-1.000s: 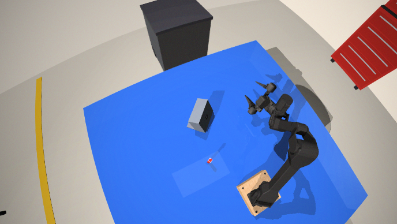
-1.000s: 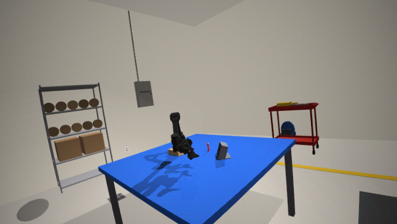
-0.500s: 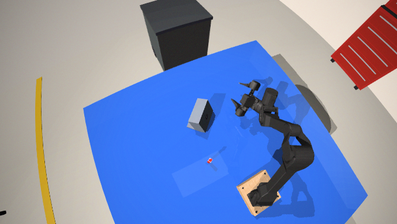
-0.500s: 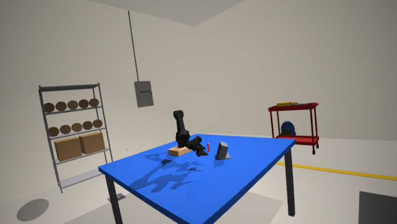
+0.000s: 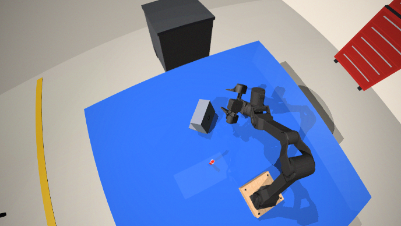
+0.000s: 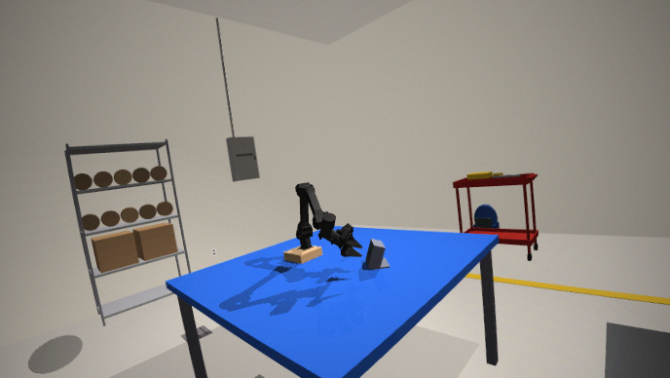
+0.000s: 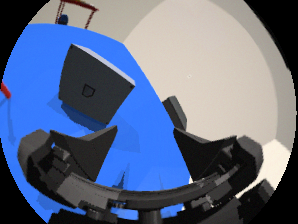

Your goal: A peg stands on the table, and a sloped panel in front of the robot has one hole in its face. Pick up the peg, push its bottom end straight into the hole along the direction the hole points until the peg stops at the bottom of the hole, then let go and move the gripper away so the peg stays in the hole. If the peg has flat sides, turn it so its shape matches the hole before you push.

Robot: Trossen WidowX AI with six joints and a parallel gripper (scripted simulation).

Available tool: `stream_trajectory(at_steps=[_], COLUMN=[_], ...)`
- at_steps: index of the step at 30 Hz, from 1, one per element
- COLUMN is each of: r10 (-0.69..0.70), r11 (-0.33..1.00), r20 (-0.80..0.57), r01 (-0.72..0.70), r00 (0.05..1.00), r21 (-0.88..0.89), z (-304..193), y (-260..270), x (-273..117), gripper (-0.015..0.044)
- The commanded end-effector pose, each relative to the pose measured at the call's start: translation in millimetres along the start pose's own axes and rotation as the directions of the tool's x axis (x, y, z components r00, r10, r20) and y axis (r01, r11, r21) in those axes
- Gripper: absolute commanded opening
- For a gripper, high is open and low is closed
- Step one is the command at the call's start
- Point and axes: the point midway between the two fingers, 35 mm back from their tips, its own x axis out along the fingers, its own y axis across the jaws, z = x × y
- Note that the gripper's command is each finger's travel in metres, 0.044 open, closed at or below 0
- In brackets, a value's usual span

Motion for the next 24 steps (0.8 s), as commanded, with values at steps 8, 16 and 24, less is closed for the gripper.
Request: stream_trajectory(at_steps=[8,16,24], r10=[0.133,0.245,0.368], r11=[0.991,0.967,0.913], r20=[-0.043,-0.088,-0.15], r01=[-0.133,-0.25,-0.387], r00=[0.99,0.965,0.918], r21=[-0.009,-0.054,-0.125], z=[41.5,66.0,90.1], y=[36.8,65.0,97.3], x=[7.1,8.0,1.5], gripper=[0.044,0.044,0.044])
